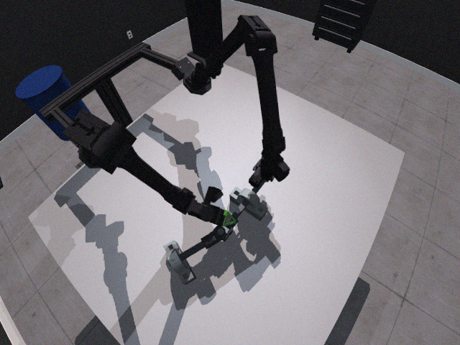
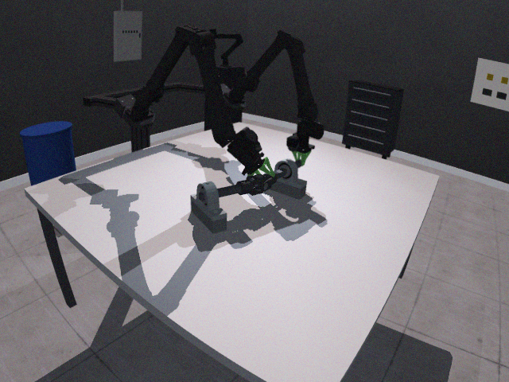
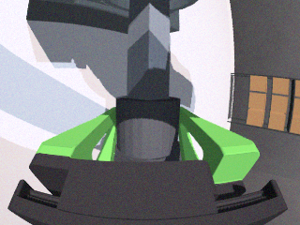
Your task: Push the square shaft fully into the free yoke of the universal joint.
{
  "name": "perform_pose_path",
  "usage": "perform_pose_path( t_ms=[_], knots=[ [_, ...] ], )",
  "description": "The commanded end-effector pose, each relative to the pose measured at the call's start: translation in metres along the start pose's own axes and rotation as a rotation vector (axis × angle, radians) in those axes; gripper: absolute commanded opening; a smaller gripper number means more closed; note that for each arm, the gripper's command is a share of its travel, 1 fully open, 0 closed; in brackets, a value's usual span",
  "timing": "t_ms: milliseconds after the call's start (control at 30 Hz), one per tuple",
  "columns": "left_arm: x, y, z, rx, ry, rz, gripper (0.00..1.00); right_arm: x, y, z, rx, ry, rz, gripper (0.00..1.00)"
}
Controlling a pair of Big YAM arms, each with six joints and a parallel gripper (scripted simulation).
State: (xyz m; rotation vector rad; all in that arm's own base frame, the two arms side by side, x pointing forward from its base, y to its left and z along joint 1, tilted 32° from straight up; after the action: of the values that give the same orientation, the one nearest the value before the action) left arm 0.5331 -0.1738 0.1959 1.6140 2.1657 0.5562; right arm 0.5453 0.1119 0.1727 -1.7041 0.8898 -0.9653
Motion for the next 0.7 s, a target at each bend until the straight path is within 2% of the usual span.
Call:
perform_pose_path(
  t_ms=[0, 167, 233, 267, 300, 367, 400, 433, 467, 667],
  knots=[
    [0.007, 0.012, -0.014, -0.031, -0.034, -0.004, 0.19, 0.005, -0.009, -0.005, 0.023, 0.014, 0.006, 0.47],
    [0.006, 0.016, -0.016, -0.039, -0.039, -0.007, 0.19, 0.005, -0.009, -0.005, 0.023, 0.014, 0.006, 0.47],
    [0.006, 0.016, -0.016, -0.039, -0.039, -0.007, 0.41, 0.005, -0.009, -0.005, 0.023, 0.014, 0.006, 0.69],
    [0.006, 0.015, -0.014, -0.036, -0.037, -0.006, 0.47, 0.005, -0.009, -0.005, 0.023, 0.014, 0.006, 0.81],
    [0.004, 0.019, -0.019, -0.029, -0.034, -0.004, 0.47, 0.005, -0.009, -0.005, 0.023, 0.014, 0.006, 0.92],
    [0.004, 0.019, -0.019, -0.029, -0.034, -0.004, 0.47, 0.005, -0.009, -0.005, 0.023, 0.014, 0.006, 0.92],
    [0.001, 0.019, -0.023, -0.026, -0.036, -0.01, 0.47, 0.004, -0.007, -0.006, 0.029, 0.017, 0.016, 1.0],
    [-0.003, 0.017, -0.026, -0.019, -0.038, -0.002, 0.47, 0.005, -0.016, -0.012, 0.046, 0.022, 0.012, 1.0],
    [-0.003, 0.017, -0.028, -0.017, -0.036, -0.001, 0.47, 0.012, -0.014, -0.015, 0.043, 0.036, 0.003, 1.0],
    [-0.006, 0.007, -0.037, 0.001, -0.029, 0.006, 0.47, 0.012, -0.012, -0.025, 0.043, 0.042, 0.0, 1.0]
  ],
)
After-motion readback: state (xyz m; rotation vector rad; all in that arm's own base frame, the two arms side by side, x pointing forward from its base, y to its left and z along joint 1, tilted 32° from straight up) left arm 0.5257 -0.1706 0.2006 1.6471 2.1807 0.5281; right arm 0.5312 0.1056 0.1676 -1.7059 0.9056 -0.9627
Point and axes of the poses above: on each arm, the point where the finger pads meet when closed, its own z axis out along the fingers, its own y axis across the jaws, x = y × z, the point moved 10 cm from there along -z, back along the fingers, and after that the axes turned 14 degrees about -z, right-handed, at the moved point
